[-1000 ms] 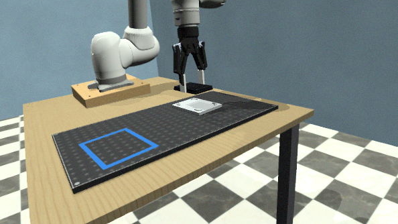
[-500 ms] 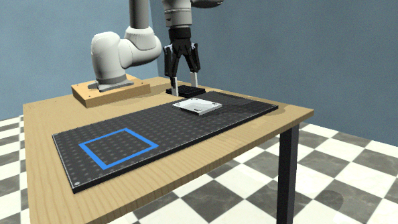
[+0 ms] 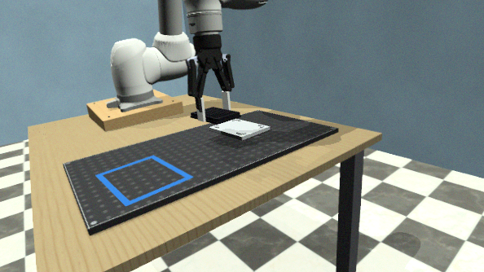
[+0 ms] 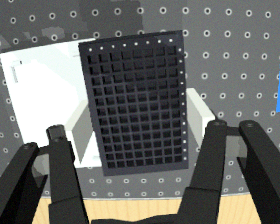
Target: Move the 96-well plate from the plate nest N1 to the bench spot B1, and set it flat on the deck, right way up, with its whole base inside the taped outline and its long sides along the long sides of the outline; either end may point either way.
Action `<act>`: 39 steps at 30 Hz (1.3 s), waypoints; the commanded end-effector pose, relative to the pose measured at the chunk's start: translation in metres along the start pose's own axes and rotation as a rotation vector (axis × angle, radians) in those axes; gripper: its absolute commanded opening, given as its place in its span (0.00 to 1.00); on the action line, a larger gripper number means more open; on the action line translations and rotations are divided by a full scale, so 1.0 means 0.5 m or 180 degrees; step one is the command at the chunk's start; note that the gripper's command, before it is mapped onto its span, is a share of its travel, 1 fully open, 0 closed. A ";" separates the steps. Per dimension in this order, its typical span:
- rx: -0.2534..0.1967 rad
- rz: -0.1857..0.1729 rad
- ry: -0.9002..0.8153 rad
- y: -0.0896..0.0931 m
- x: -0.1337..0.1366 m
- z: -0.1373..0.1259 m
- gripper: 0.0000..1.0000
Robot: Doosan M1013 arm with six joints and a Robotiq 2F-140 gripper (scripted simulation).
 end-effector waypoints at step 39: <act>0.0000 0.0001 0.0001 0.008 0.233 0.029 0.00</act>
Point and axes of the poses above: the point where the finger pads meet when closed, its own y axis out along the fingers, its own x axis across the jaws, z = x × y, the point moved 10 cm from there along -y, back along the fingers, and after that the axes turned 3 degrees about -y, right-handed, at the moved point
